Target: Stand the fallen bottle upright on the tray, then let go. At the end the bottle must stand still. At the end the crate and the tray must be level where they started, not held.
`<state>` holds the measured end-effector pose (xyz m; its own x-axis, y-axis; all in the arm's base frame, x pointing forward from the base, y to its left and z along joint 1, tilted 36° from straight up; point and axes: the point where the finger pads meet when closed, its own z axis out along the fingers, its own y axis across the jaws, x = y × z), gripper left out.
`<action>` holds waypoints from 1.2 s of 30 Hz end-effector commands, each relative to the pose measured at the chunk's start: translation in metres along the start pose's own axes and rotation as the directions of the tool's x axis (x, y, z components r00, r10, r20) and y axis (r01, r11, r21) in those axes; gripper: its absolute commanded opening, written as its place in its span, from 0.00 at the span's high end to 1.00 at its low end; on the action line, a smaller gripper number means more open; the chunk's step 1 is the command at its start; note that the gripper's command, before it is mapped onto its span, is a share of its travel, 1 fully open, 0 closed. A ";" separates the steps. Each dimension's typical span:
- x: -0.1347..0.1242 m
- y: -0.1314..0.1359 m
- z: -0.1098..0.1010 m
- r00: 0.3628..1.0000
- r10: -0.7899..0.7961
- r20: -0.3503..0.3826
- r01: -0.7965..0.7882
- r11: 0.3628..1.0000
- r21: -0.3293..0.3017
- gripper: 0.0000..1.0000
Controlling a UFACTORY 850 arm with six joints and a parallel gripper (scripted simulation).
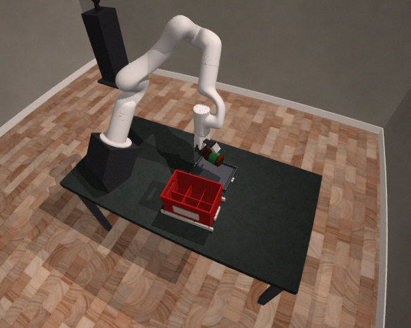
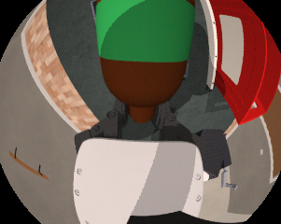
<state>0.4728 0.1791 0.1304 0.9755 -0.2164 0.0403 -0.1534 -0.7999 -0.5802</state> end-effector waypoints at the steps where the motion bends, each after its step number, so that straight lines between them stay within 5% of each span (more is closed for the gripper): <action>1: 0.001 0.000 -0.006 1.000 0.000 -0.001 0.000 1.000 0.000 1.00; 36: 0.001 0.000 -0.037 1.000 0.000 -0.001 0.000 1.000 0.000 1.00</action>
<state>0.4672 0.1594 0.1591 0.9755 -0.2162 0.0399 -0.1535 -0.7999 -0.5802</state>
